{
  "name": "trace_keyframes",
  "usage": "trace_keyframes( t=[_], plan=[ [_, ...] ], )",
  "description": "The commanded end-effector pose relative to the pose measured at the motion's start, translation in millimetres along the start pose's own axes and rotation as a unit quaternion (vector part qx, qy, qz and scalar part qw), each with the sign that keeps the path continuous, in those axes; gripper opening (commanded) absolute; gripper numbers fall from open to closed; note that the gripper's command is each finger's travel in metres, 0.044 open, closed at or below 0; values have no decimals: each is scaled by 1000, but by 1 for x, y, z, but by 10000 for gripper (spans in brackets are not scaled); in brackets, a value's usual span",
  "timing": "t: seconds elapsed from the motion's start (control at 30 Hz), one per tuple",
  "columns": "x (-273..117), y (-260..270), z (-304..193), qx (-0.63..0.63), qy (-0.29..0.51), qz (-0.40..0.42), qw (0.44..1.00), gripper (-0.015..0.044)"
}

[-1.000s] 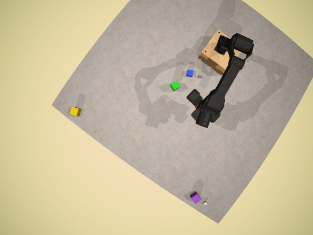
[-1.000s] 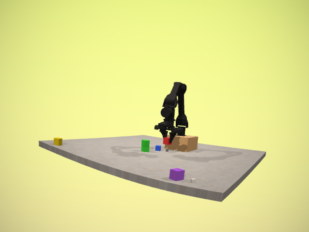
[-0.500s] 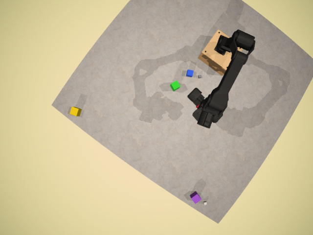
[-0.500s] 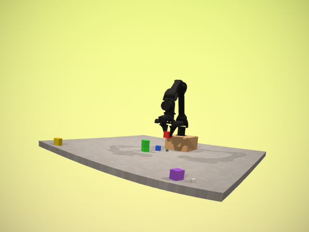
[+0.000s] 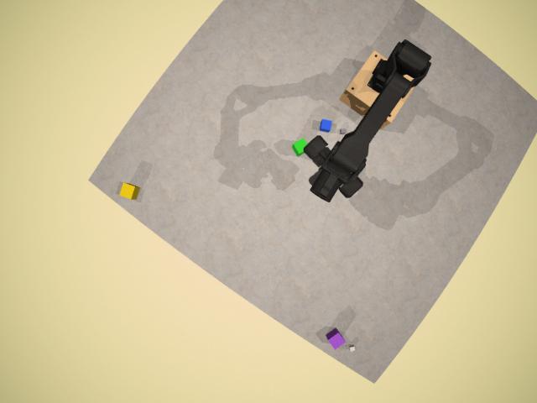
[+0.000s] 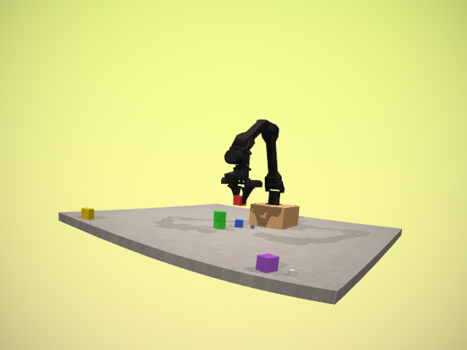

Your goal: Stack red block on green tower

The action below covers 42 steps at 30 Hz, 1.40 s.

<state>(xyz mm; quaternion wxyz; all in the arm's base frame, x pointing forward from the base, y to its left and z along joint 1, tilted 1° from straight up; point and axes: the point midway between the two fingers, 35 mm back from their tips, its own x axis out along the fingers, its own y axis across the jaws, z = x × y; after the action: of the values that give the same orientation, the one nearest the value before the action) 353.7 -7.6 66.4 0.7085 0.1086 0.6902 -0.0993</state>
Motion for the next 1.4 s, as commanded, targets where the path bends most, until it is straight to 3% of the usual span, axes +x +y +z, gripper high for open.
trace_keyframes(
  t=[0.0,0.53,1.07,1.37],
  plan=[
    [1,-18,1,-3,2,0,1000,0],
    [-1,-113,-1,-32,2,-17,999,0],
    [39,-115,-2,-33,2,-18,999,0],
    [40,-115,-2,-33,2,-18,999,0]
  ],
)
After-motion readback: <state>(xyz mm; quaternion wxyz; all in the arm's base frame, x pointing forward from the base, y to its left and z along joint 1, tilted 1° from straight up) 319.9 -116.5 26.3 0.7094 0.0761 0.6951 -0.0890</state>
